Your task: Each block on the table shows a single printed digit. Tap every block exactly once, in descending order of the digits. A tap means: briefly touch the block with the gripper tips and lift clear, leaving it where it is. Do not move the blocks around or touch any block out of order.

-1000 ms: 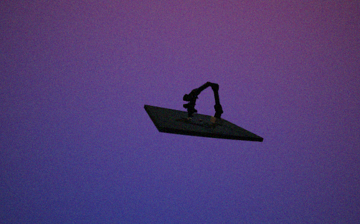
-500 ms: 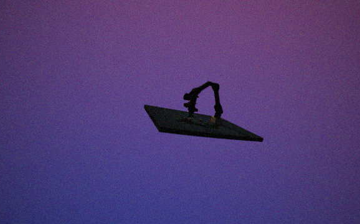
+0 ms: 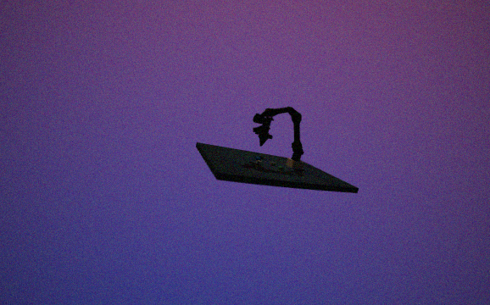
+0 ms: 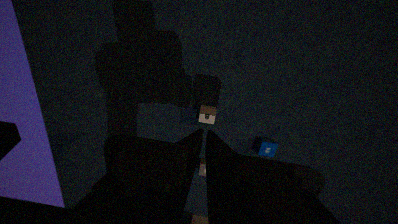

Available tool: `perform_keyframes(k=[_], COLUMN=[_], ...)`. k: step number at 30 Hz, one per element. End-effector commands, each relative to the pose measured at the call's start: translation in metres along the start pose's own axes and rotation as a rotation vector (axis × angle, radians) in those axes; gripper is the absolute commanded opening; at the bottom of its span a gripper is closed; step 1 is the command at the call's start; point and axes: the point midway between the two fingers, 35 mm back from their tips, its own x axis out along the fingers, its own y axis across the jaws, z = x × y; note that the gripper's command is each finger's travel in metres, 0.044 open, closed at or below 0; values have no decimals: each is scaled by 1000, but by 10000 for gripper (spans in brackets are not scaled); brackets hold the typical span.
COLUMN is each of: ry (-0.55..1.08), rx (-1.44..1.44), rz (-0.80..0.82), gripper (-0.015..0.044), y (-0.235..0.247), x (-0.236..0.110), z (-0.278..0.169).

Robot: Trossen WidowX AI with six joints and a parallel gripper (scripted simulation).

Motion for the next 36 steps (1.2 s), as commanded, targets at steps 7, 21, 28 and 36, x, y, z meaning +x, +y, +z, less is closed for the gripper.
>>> perform_keyframes(k=[7, 21, 28, 36], ry=[27, 31, 31, 31], rx=[-3, -3, -3, -3], rz=[-2, -3, -3, -3], gripper=[20, 20, 20, 20], y=[-21, -31, -31, -31], x=[-8, 59, 83, 94], z=[-96, -148, -152, -152])
